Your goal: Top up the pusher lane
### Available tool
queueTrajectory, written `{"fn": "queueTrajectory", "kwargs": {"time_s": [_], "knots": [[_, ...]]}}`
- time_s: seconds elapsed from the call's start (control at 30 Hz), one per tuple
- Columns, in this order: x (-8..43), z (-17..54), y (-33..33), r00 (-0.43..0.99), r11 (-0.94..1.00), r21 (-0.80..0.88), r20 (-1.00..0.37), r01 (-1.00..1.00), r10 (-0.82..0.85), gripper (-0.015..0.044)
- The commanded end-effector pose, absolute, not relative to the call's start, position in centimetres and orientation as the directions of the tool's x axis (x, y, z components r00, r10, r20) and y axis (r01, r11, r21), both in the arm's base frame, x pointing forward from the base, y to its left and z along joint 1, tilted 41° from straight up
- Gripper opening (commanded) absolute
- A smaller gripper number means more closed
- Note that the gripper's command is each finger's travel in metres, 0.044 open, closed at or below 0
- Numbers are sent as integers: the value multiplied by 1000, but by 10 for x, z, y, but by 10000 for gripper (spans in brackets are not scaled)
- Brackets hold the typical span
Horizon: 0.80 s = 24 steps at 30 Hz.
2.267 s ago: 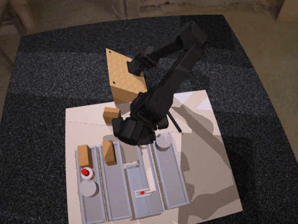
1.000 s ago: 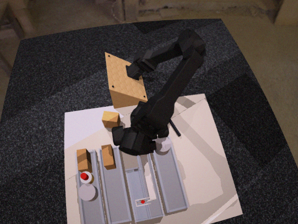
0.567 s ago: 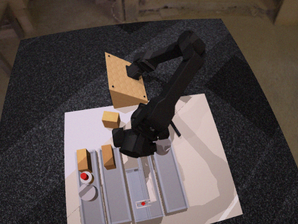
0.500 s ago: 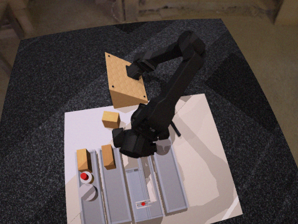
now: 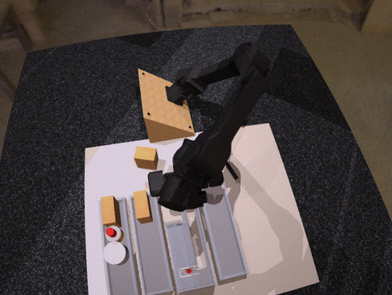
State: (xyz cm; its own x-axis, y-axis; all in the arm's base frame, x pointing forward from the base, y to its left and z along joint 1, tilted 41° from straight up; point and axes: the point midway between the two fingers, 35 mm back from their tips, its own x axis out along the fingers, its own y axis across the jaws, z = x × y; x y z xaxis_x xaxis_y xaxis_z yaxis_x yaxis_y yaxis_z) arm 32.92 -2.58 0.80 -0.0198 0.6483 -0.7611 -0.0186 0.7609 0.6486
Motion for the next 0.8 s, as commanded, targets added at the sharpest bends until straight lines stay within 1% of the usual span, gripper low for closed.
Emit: {"fn": "queueTrajectory", "kwargs": {"time_s": [0.0, 0.77], "knots": [[339, 12, -26, 5, 758, 652, -758, -31, 652, 0], [345, 15, -27, 5, 758, 652, -758, -32, 652, 0]]}}
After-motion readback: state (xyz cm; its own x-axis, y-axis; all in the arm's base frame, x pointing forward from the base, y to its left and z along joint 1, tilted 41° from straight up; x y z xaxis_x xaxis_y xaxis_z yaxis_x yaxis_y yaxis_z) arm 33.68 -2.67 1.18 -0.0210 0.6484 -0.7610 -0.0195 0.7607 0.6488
